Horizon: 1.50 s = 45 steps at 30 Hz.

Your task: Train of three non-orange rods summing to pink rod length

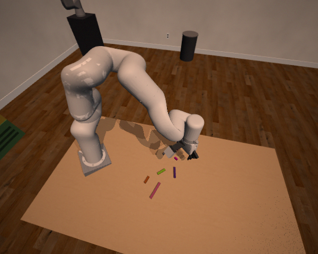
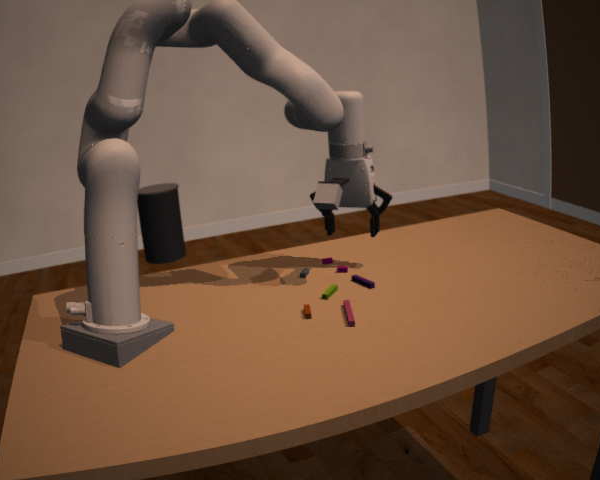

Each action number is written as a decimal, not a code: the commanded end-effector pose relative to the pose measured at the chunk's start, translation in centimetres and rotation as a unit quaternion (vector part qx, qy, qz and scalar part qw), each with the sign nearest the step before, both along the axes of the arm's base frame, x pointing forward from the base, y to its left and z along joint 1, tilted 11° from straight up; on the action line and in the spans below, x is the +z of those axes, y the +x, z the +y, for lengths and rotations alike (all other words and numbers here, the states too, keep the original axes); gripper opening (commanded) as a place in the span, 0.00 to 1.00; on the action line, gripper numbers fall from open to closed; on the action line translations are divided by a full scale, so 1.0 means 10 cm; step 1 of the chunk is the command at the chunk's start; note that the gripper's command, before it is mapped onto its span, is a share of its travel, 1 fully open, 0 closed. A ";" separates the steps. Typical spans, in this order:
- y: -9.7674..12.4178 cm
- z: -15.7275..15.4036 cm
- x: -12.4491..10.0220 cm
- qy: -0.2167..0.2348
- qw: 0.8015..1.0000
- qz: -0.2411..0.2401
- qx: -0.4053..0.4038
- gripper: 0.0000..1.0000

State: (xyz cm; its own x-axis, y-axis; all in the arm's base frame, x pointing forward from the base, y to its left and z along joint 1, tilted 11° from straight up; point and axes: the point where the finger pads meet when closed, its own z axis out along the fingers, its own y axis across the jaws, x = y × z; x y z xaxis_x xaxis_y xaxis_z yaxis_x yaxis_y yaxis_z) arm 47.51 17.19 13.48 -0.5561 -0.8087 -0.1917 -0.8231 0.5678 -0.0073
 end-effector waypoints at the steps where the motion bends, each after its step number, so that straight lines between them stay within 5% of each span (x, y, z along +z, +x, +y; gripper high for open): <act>1: 0.03 -0.16 0.00 0.006 0.997 0.009 -0.083 1.00; 9: 0.05 -0.36 -0.03 0.018 0.983 0.024 -0.181 1.00; 23: 0.06 -0.83 -0.09 0.046 0.912 0.058 -0.403 1.00; 45: 0.06 -0.84 -0.09 0.047 0.911 0.059 -0.407 1.00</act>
State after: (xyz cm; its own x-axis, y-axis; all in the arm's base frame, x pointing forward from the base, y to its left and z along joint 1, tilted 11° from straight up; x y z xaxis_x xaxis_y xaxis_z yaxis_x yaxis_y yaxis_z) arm 47.96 8.76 12.38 -0.9854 -0.1040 -0.1351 -0.1221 0.9835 0.1335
